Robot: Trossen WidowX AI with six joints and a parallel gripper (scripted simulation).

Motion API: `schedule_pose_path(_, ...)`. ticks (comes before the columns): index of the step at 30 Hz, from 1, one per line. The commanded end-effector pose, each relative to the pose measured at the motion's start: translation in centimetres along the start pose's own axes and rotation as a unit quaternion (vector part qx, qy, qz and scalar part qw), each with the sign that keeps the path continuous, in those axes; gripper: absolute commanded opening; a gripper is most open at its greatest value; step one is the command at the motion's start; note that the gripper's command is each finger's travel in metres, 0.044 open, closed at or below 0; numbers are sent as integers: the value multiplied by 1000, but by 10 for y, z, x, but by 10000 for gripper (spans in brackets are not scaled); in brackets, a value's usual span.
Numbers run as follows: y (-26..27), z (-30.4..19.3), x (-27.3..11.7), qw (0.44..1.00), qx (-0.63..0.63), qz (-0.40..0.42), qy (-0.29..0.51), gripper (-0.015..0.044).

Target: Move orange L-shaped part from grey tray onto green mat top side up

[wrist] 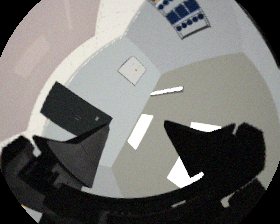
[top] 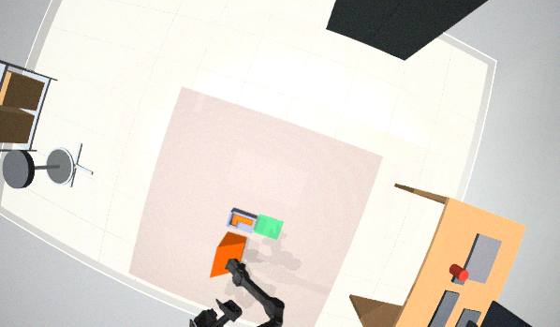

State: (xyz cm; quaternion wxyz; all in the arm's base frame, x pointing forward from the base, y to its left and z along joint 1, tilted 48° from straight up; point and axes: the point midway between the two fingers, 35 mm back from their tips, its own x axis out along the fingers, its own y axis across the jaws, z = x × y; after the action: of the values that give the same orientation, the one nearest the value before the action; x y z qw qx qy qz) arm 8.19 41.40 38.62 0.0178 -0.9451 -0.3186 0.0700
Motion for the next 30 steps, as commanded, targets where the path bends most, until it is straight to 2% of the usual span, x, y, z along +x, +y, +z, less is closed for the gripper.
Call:
schedule_pose_path(1,0,2,1,1000,5,1,-2,374)
schedule_pose_path(8,25,67,46,983,161,67,-64,190)
schedule_pose_path(9,31,80,53,975,192,83,-74,180)
schedule_pose_path(19,79,157,88,894,381,209,-109,180)
schedule_pose_path(30,140,226,100,761,537,354,-81,180)
